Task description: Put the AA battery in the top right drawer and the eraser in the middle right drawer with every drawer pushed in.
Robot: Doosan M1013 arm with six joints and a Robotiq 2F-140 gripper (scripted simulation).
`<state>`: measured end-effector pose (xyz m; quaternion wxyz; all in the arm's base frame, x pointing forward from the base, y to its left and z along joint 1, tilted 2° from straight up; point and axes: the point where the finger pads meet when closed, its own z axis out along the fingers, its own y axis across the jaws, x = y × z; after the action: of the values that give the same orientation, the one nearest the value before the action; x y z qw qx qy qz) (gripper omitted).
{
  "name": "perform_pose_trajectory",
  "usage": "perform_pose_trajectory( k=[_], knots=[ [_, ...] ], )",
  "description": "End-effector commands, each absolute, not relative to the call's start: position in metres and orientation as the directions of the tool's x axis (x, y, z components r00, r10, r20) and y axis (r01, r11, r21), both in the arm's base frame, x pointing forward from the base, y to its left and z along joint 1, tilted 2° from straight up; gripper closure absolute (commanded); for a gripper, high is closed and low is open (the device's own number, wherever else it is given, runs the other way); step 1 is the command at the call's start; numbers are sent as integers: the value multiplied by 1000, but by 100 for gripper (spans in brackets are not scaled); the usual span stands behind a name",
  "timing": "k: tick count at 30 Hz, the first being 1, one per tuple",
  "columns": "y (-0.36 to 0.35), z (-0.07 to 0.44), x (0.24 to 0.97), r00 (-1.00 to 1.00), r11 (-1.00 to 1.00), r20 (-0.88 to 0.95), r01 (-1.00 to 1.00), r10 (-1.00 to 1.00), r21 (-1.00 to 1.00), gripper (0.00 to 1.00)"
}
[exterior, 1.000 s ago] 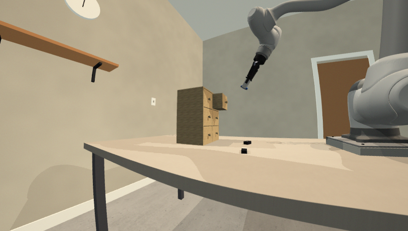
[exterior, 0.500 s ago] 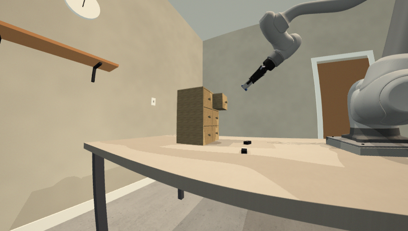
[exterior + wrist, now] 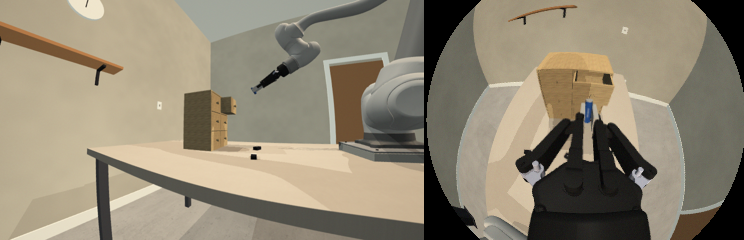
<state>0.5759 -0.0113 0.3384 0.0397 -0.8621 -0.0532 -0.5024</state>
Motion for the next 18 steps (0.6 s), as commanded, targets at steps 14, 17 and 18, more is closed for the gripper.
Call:
perform_pose_trajectory(
  k=[14, 17, 18],
  knots=[
    [-10, 336, 574, 330, -984, 943, 178, 33, -27, 94],
    [-10, 336, 574, 328, -984, 944, 177, 33, -27, 94],
    [-10, 336, 574, 328, -984, 944, 177, 33, -27, 94]
  ],
)
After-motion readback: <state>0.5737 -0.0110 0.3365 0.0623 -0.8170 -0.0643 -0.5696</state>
